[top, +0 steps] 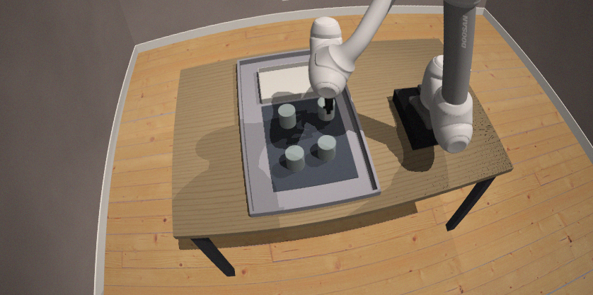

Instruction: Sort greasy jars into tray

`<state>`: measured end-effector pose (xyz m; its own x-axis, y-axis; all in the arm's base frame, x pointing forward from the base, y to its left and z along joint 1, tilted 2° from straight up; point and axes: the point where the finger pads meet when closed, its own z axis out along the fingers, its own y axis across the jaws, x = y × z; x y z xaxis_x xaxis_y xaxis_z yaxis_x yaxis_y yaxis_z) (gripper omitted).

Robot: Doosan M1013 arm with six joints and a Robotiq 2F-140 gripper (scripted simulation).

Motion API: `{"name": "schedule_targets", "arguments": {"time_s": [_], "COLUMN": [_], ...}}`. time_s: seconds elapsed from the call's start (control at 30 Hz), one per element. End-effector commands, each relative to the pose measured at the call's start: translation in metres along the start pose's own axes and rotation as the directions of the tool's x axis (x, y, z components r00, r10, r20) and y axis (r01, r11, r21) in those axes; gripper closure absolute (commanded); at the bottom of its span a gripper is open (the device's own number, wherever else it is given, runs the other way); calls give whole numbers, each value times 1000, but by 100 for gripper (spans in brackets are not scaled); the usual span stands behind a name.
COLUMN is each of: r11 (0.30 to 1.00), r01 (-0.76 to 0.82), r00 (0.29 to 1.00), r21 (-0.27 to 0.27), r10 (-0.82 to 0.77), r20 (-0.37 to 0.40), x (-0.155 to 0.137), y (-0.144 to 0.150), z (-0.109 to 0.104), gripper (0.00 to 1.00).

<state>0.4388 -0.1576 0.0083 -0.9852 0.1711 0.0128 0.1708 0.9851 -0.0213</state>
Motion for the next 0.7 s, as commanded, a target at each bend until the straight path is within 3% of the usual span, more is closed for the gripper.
{"name": "schedule_targets", "arguments": {"time_s": [0.0,0.67], "r11": [1000,1000], "r01": [10,10], "r00": [1000,1000], "r21": [3,3], "r10": [-10,-10], "r20": [0,0], "x": [-1,-1], "y": [-1,-1], "z": [-11,-58], "gripper": [100,100]}}
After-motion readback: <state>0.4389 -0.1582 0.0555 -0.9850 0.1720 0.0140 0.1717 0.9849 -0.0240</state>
